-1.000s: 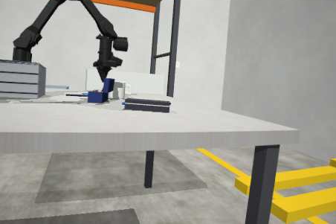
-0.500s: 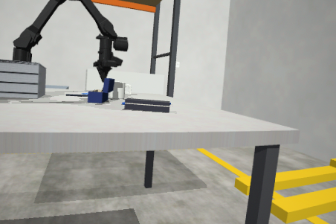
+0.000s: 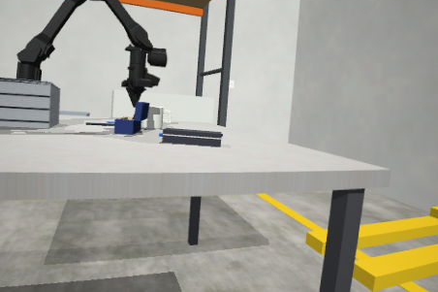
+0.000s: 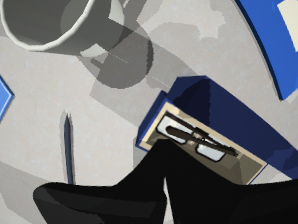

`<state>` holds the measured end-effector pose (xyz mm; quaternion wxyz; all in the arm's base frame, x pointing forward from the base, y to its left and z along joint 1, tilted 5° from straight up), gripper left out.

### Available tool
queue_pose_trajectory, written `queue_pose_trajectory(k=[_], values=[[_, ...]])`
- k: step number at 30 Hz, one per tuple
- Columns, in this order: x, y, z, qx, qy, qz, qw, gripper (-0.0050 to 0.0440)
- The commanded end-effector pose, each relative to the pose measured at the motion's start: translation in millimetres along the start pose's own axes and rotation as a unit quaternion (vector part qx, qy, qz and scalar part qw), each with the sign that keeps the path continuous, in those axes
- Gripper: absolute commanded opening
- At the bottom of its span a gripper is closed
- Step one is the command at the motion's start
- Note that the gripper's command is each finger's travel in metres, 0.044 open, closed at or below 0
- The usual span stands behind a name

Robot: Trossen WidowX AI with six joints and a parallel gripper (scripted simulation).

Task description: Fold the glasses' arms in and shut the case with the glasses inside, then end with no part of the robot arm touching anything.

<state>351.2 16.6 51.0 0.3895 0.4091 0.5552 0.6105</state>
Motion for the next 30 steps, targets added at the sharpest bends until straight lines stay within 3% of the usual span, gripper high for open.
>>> queue_pose_trajectory(k=[1,27,30], values=[[0,0,0,0.001,-0.001,0.0,1.0,0.0],[0,0,0,0.001,-0.001,0.0,1.0,0.0],[-12,4,-8,0.001,-0.001,0.0,1.0,0.0]])
Point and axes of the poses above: the point midway between the two fingers, 35 mm back from their tips, its own y axis back along the fingers, its own x axis across the jaws, z = x × y, the point moved 7 cm from there along y, back along the fingers, and after that the axes turned 8 degrees about y, right-handed, at the moved point
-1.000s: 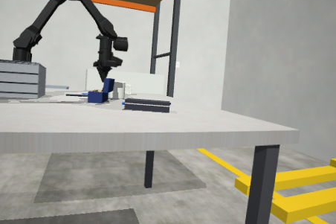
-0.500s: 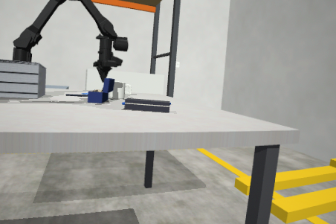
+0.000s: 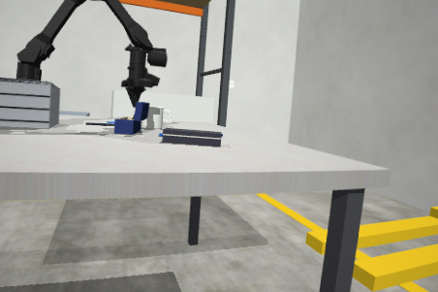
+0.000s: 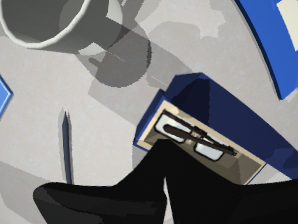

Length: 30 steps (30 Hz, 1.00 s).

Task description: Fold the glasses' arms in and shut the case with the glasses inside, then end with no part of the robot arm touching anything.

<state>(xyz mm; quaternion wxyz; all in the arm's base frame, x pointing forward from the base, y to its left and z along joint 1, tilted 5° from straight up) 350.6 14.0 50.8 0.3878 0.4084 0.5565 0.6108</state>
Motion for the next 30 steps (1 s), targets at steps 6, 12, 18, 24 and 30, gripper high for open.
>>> queue_pose_trajectory(k=[6,12,18,24,30], values=[[-33,12,-24,0.0,-0.003,0.0,1.0,0.0],[-33,50,-23,0.0,-0.004,0.0,1.0,0.0],[-33,62,-24,0.0,-0.003,0.0,1.0,0.0],[-33,62,-24,0.0,-0.005,0.0,1.0,0.0],[-35,59,-23,0.004,0.038,0.002,0.999,0.0]])
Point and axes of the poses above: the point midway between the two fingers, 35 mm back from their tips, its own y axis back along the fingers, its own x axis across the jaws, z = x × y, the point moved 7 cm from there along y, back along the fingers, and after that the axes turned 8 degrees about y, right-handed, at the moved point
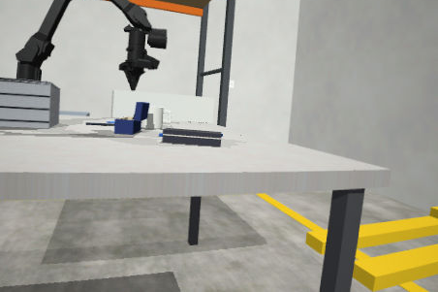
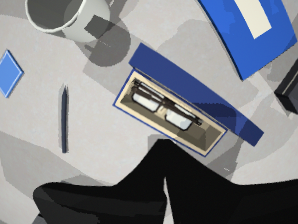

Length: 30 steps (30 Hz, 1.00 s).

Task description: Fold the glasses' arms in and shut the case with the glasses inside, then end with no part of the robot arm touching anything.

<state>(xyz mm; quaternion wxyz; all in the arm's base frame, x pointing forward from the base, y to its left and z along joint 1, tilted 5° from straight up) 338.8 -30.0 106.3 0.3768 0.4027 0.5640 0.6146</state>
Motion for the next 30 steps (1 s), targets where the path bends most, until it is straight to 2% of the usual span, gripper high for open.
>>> queue_pose_trajectory(k=[1,13,23,25,30], values=[[-3,0,3,-0.001,0.041,-0.001,0.999,0.0],[-12,0,10,-0.001,0.213,-0.001,0.977,0.0],[-22,0,17,-0.002,0.379,-0.002,0.925,0.0],[-22,0,17,-0.002,0.379,-0.002,0.925,0.0],[-27,-1,21,-0.002,0.458,-0.002,0.889,0.0]])
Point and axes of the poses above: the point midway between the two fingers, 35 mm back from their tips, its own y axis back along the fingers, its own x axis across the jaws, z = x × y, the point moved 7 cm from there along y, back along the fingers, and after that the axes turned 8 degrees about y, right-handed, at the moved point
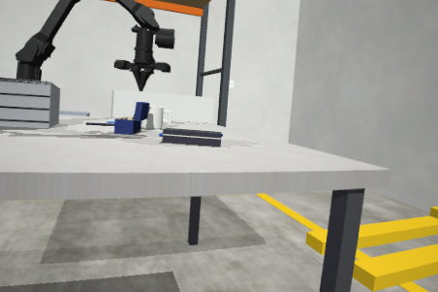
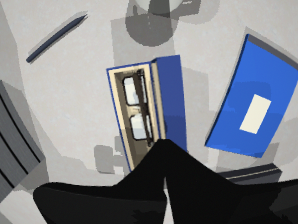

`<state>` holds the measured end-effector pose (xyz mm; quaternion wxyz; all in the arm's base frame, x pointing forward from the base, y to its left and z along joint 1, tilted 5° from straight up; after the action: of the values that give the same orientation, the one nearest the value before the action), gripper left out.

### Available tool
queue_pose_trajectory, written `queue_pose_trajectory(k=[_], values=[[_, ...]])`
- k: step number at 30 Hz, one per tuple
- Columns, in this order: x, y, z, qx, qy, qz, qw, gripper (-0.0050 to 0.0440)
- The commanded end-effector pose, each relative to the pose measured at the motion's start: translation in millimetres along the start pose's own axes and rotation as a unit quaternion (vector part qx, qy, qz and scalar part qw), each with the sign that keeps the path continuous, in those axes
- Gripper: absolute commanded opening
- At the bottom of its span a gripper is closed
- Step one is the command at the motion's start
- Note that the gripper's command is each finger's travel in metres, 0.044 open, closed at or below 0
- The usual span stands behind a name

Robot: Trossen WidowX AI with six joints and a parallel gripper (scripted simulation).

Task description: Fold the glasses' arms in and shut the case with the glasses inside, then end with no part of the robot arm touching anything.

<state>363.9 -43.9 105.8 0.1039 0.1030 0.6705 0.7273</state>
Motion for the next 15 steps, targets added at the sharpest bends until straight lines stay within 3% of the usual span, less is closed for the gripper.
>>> queue_pose_trajectory(k=[1,15], values=[[-6,-1,-2,0.0,0.056,0.0,0.998,0.0],[-20,-3,-5,0.0,0.261,-0.001,0.965,0.0]])
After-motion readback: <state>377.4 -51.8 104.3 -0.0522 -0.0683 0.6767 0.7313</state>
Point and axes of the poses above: the point midway between the two fingers, 35 mm back from their tips, its own y axis back along the fingers, its own x axis across the jaws, z = x × y, the point moved 7 cm from there along y, back along the fingers, and after that the axes turned 8 degrees about y, right-handed, at the moved point
